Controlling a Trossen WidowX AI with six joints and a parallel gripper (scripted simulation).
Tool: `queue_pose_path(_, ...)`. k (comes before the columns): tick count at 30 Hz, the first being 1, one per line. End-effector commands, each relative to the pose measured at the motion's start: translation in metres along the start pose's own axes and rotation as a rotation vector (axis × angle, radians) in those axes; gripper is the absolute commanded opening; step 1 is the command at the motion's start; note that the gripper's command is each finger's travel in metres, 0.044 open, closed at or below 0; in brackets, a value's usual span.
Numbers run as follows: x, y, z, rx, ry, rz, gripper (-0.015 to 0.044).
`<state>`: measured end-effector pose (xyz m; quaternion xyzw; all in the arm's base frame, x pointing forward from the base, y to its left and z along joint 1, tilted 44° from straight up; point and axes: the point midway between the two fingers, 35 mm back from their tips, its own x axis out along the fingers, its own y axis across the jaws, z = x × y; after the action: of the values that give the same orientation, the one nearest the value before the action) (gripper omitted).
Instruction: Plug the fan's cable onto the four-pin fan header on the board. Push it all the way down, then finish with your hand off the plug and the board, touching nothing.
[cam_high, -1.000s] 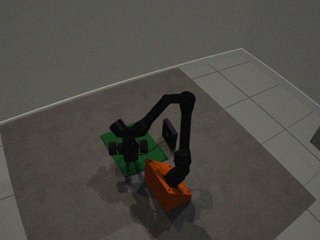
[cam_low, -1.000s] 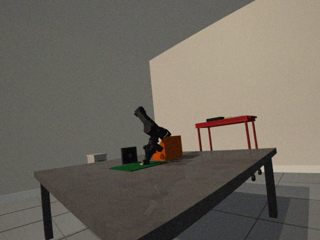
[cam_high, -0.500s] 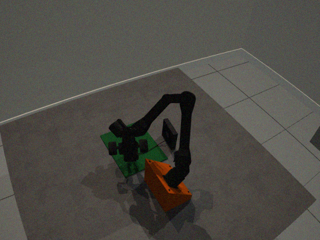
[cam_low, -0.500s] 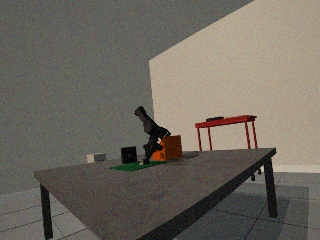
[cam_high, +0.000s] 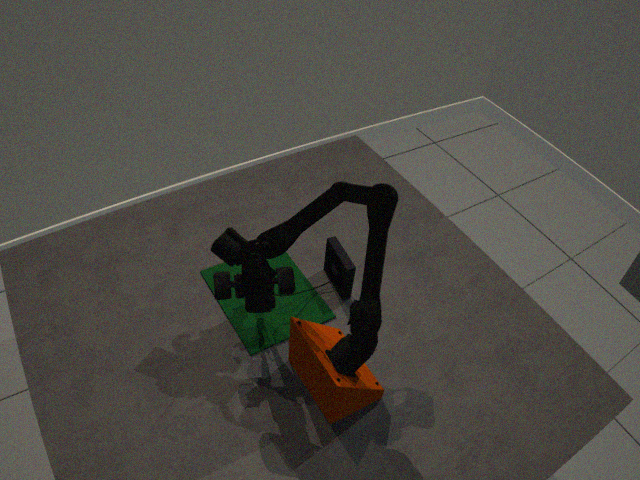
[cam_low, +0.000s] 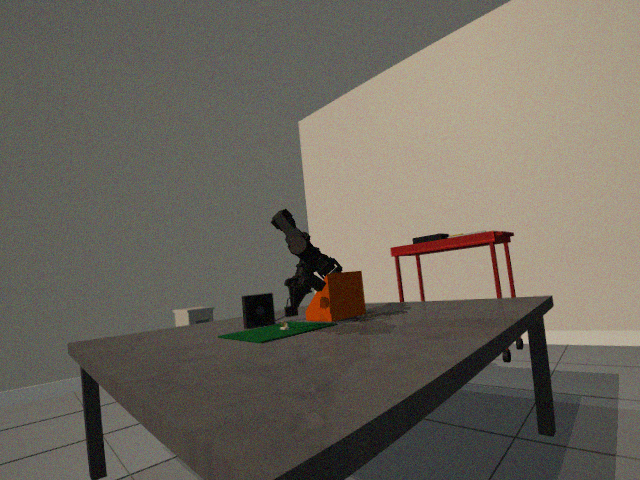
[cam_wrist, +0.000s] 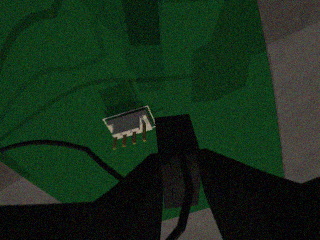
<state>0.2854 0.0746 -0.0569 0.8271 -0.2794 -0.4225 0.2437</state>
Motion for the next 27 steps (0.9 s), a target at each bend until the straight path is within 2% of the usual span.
queue_pose_path(1,-0.013,-0.001,-0.006,0.009,0.0,-0.006,0.0)
queue_pose_path(15,-0.053,0.005,-0.021,0.007,0.005,0.001,0.0)
queue_pose_path(21,-0.053,0.004,-0.023,0.024,-0.001,0.002,0.0)
queue_pose_path(27,-0.049,-0.003,-0.043,0.173,-0.054,0.014,0.0)
